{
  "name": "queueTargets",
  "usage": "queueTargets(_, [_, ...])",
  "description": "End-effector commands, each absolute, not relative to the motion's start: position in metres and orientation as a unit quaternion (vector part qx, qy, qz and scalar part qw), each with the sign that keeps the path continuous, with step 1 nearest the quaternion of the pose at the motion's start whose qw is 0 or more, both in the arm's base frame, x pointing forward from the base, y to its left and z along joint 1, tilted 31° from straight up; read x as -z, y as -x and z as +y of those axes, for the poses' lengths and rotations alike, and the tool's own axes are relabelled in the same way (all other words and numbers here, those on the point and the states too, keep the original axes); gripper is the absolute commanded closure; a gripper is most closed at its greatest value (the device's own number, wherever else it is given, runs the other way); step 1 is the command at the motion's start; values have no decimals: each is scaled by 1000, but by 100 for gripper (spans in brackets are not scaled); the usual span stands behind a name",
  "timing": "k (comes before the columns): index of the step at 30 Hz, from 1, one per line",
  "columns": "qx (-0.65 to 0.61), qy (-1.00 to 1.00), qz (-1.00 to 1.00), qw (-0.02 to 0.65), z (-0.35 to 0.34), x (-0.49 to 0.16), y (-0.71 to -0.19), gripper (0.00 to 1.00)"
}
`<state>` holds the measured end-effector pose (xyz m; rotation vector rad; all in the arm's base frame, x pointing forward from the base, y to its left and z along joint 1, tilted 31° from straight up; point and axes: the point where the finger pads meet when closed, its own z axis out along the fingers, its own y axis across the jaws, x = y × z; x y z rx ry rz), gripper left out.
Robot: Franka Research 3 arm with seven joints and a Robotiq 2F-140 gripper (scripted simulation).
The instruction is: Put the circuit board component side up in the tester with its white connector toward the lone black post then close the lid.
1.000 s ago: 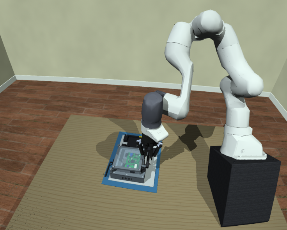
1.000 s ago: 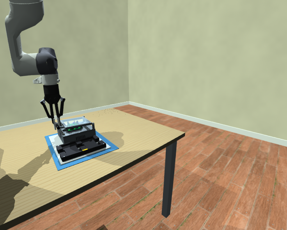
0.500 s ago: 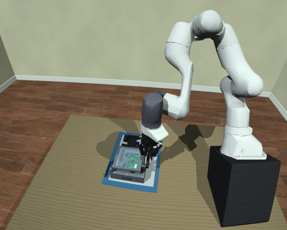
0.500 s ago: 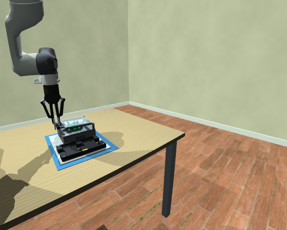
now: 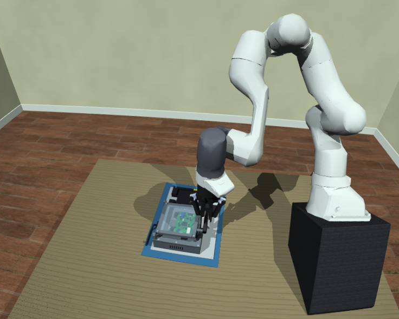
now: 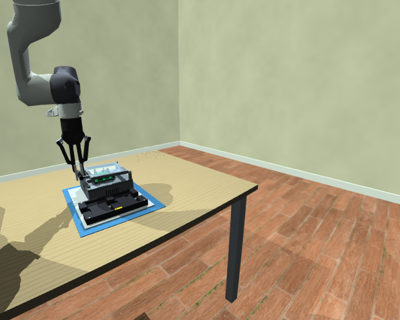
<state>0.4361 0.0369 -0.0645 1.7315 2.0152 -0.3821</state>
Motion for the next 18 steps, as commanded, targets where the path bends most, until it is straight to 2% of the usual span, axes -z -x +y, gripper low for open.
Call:
queueTargets(1, [140,-629,731,226,34,67,-437,100])
queueTargets(18, [140,-629,731,226,33,69,-437,100])
